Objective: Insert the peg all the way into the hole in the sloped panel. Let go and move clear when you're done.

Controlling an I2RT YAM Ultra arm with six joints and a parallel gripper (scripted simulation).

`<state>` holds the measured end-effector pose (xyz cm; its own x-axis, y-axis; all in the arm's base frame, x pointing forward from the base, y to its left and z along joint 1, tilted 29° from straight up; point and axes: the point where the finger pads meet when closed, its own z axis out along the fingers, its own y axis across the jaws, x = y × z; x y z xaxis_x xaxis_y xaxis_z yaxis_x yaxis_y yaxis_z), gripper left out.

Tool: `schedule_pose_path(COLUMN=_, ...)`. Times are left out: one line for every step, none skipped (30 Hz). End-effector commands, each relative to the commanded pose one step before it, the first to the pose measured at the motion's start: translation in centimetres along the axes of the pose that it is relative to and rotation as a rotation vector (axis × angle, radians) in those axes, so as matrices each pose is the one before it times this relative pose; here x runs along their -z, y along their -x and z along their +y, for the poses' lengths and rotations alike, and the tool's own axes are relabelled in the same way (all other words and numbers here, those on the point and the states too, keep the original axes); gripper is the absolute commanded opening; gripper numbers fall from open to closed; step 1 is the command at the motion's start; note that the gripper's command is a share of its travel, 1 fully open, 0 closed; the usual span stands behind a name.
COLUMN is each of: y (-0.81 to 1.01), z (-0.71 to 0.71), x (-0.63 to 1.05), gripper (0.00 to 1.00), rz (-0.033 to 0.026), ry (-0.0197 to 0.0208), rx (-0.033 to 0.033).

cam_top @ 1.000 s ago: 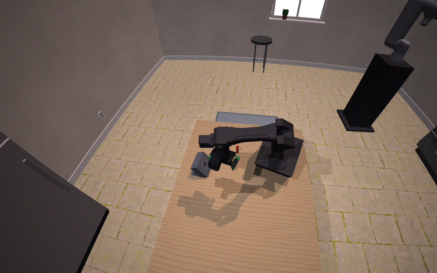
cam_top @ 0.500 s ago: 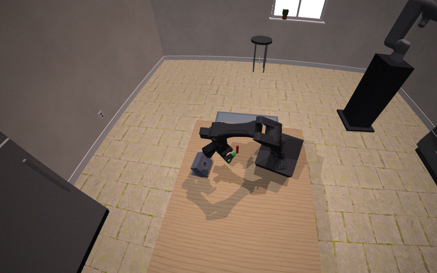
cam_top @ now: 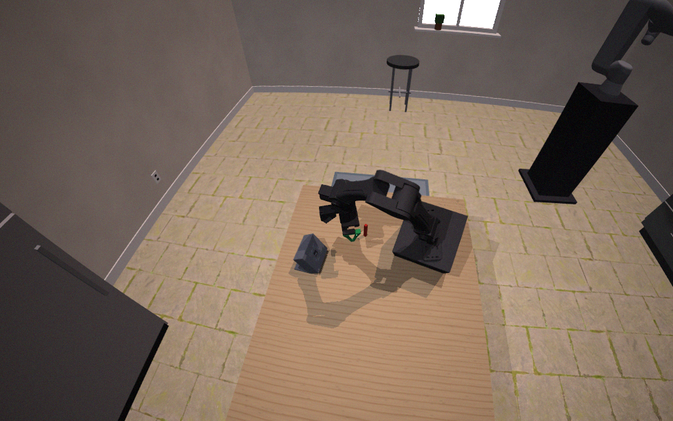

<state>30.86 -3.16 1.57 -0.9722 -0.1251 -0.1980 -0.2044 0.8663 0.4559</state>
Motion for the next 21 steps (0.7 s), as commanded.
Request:
schedule_pose_path(y=0.296, z=-1.893, x=-0.245, gripper=1.00, rz=-0.05776, ry=-0.03068, rx=-0.11302)
schedule_pose_path(y=-0.395, z=-0.619, x=-0.446, gripper=1.00, rz=0.00308, ry=0.00034, rx=-0.04100)
schedule_pose_path(y=-0.332, z=-0.622, x=-0.328, gripper=1.00, rz=0.00051, ry=-0.00351, rx=-0.03874)
schedule_pose_path(y=-0.325, z=-0.623, x=-0.328, gripper=1.00, rz=0.00050, ry=-0.00355, rx=-0.03874)
schedule_pose_path(y=-0.299, z=-0.582, x=-0.328, gripper=1.00, rz=-0.00051, ry=-0.00124, rx=-0.03874)
schedule_pose_path(y=-0.289, z=-0.575, x=-0.327, gripper=1.00, rz=-0.00067, ry=-0.00082, rx=-0.03873)
schedule_pose_path(y=-0.282, z=-0.574, x=-0.325, gripper=1.00, rz=-0.00070, ry=-0.00072, rx=-0.03873)
schedule_pose_path(y=-0.275, z=-0.572, x=-0.323, gripper=1.00, rz=-0.00072, ry=-0.00062, rx=-0.03872)
schedule_pose_path(y=-0.269, z=-0.571, x=-0.321, gripper=1.00, rz=-0.00073, ry=-0.00052, rx=-0.03872)
schedule_pose_path(y=-0.262, z=-0.569, x=-0.319, gripper=1.00, rz=-0.00074, ry=-0.00043, rx=-0.03871)
schedule_pose_path(y=-0.255, z=-0.567, x=-0.317, gripper=1.00, rz=-0.00074, ry=-0.00033, rx=-0.03871)
schedule_pose_path(y=-0.249, z=-0.565, x=-0.315, gripper=1.00, rz=-0.00074, ry=-0.00023, rx=-0.03870)
schedule_pose_path(y=-0.242, z=-0.563, x=-0.313, gripper=1.00, rz=-0.00074, ry=-0.00013, rx=-0.03869)
schedule_pose_path(y=-0.236, z=-0.561, x=-0.310, gripper=1.00, rz=-0.00073, ry=-0.00003, rx=-0.03869)
schedule_pose_path(y=-0.230, z=-0.559, x=-0.308, gripper=1.00, rz=-0.00072, ry=0.00007, rx=-0.03868)
schedule_pose_path(y=0.000, z=0.000, x=0.000, gripper=1.00, rz=0.00000, ry=0.00000, rx=0.00000)
schedule_pose_path(y=0.000, z=0.000, x=0.000, gripper=1.00, rz=0.00000, ry=0.00000, rx=0.00000)
schedule_pose_path(y=-0.219, z=-0.525, x=-0.305, gripper=1.00, rz=-0.00093, ry=0.00190, rx=-0.03867)
schedule_pose_path(y=-0.219, z=-0.566, x=-0.302, gripper=1.00, rz=-0.00063, ry=-0.00043, rx=-0.03866)
schedule_pose_path(y=-0.214, z=-0.570, x=-0.300, gripper=1.00, rz=-0.00058, ry=-0.00070, rx=-0.03865)
schedule_pose_path(y=-0.199, z=-0.531, x=-0.288, gripper=1.00, rz=-0.00060, ry=0.00043, rx=-0.03741)
